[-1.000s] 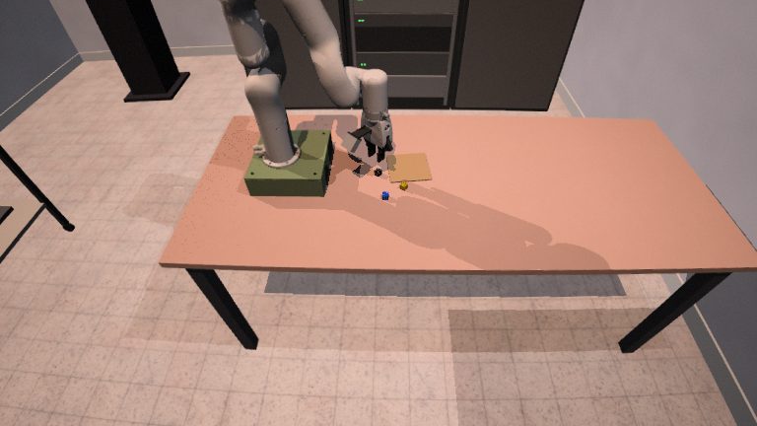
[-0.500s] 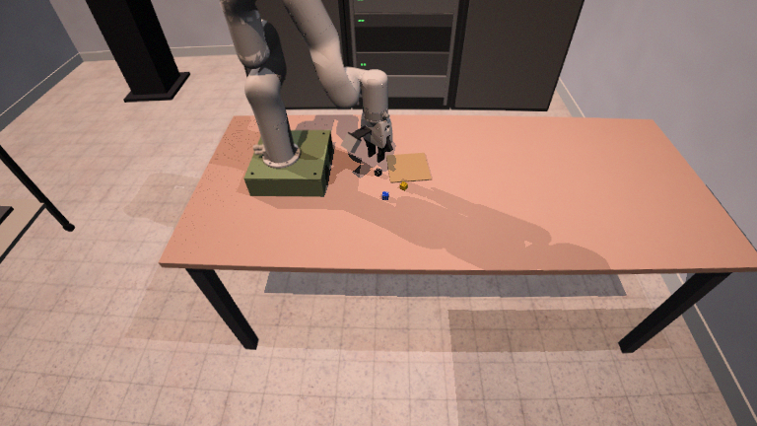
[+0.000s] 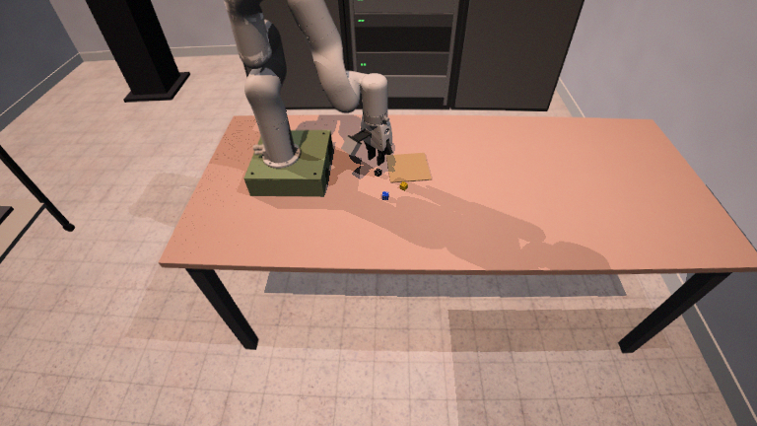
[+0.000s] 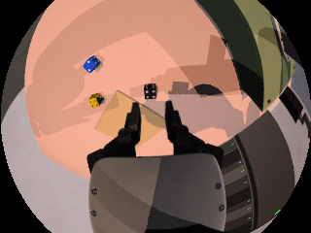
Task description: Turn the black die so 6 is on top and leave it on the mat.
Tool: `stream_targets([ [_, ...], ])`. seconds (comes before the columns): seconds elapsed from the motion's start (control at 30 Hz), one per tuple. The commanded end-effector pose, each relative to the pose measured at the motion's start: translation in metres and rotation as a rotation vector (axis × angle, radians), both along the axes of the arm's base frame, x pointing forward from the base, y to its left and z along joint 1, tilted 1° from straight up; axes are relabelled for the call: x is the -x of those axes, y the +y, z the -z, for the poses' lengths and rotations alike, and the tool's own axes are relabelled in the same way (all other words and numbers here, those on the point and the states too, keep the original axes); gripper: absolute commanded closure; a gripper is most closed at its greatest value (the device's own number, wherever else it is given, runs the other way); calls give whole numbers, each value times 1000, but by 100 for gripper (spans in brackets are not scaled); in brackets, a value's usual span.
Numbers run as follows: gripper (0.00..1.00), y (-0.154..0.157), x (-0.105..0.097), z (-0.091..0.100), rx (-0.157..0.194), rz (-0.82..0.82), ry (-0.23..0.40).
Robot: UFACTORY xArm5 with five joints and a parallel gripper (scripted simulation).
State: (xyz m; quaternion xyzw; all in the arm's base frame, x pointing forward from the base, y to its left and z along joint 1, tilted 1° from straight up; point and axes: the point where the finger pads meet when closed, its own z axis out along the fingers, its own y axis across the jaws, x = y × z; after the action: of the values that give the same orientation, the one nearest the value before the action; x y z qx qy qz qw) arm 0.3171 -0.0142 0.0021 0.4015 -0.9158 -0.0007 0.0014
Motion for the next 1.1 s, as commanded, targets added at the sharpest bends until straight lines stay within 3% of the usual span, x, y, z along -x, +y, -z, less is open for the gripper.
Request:
stream_targets([
  [0.0,64,0,-1,8,0,0,-3],
  [0.63,64,-1,-1,32,0,0,-3],
  [1.07,64,-2,-1,37,0,0,-3],
])
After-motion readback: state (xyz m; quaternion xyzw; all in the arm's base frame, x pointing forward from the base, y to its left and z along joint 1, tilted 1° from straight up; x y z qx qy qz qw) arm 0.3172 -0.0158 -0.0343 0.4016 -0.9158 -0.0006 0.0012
